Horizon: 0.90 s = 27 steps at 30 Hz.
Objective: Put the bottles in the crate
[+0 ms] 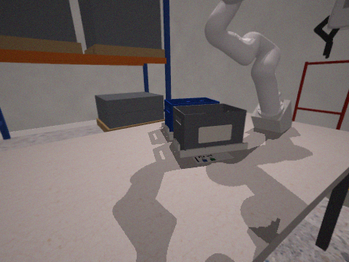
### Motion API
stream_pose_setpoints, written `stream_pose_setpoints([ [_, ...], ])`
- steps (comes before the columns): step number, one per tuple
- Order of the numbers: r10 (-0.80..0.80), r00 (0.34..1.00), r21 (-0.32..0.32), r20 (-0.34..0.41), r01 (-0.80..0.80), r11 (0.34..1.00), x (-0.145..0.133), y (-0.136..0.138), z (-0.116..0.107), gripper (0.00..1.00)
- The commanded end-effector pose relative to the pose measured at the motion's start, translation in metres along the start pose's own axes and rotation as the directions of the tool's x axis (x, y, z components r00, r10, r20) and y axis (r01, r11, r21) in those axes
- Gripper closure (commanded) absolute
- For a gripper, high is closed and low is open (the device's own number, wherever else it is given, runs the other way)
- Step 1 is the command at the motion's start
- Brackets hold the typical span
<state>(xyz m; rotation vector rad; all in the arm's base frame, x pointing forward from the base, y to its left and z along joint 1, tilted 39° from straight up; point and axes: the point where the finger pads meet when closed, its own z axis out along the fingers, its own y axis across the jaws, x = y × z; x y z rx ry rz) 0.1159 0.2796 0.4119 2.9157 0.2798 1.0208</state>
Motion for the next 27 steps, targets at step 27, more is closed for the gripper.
stream_pose_setpoints([
  [27,0.583,0.812,0.005,0.000,-0.583,0.812,0.065,0.109,0.035,0.35],
])
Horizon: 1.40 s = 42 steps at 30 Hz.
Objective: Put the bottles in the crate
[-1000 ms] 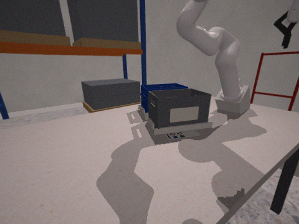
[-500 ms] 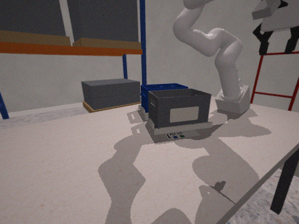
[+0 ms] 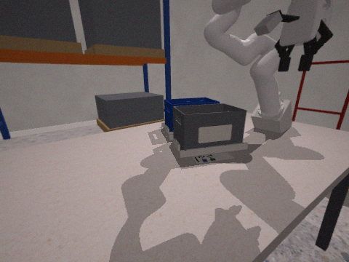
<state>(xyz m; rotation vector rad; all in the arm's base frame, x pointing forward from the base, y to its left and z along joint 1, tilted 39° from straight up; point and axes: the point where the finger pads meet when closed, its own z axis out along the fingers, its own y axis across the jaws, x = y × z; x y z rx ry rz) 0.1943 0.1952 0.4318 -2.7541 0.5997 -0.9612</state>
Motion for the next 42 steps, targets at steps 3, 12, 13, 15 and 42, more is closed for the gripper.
stream_pose_setpoints([
  [3,0.003,1.000,0.003,0.004,-0.003,1.000,0.026,0.011,0.008,0.35],
  [12,0.003,1.000,0.004,0.004,-0.003,1.000,0.066,0.028,0.020,0.35],
  [13,0.003,1.000,0.004,0.004,-0.003,1.000,0.066,0.028,0.020,0.35],
  [15,0.003,1.000,0.004,0.003,-0.003,1.000,0.070,0.030,0.021,0.35],
  [42,0.002,1.000,0.003,0.001,-0.002,1.000,0.180,0.079,0.055,0.35],
])
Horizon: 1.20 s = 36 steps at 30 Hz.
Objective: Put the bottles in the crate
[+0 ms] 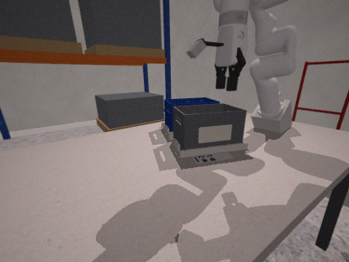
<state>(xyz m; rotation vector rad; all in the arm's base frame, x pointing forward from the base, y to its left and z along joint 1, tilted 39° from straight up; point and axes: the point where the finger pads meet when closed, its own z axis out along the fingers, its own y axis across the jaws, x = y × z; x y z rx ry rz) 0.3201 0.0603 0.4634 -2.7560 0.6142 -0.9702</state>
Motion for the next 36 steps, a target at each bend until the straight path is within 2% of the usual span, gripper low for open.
stream_pose_setpoints([
  [1,-0.004,1.000,0.012,0.008,0.004,1.000,0.020,0.007,0.006,0.35],
  [6,-0.004,1.000,0.012,0.008,0.004,1.000,0.034,0.013,0.010,0.35],
  [31,-0.005,1.000,0.011,0.007,0.005,1.000,0.134,0.057,0.042,0.35],
  [36,-0.005,1.000,0.011,0.007,0.005,1.000,0.134,0.057,0.042,0.35],
])
